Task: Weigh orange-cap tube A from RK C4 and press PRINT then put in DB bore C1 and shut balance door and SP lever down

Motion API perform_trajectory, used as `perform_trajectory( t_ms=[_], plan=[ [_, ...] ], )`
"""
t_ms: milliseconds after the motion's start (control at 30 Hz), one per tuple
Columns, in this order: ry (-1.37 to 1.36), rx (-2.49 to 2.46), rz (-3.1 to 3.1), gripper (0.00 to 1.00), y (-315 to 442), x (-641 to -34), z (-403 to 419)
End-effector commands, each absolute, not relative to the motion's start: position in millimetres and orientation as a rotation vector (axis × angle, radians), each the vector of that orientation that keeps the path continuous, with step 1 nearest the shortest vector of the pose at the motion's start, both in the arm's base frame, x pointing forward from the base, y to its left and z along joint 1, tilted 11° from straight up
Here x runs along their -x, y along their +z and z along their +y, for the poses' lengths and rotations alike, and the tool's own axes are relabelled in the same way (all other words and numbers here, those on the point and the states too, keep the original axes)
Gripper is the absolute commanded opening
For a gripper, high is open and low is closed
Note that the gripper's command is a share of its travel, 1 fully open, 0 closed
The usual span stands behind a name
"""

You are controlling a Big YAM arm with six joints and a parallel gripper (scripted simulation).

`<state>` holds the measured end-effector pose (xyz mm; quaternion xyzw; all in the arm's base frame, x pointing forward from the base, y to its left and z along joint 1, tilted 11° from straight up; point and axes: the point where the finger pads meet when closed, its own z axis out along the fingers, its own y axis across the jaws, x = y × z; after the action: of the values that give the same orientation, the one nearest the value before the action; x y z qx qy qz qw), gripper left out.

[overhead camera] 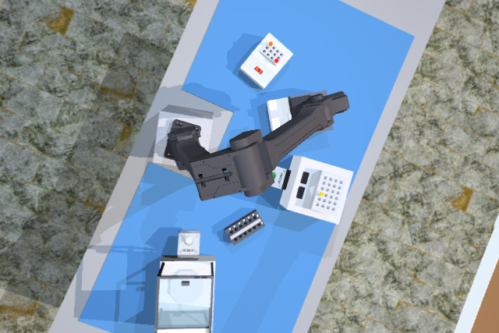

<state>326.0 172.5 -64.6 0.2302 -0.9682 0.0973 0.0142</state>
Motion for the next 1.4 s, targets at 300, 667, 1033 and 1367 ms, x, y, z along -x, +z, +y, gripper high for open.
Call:
perform_trajectory(
  t_ms=[300, 667, 1033, 1367],
  plan=[
    [0.275, -0.716, -3.082, 0.00, -26, -349, 196],
    [0.272, -0.721, -3.082, 0.00, -10, -347, 200],
    [0.283, -0.714, -3.060, 0.00, -13, -346, 200],
    [0.293, -0.721, -3.041, 0.00, -15, -345, 195]
  ],
)
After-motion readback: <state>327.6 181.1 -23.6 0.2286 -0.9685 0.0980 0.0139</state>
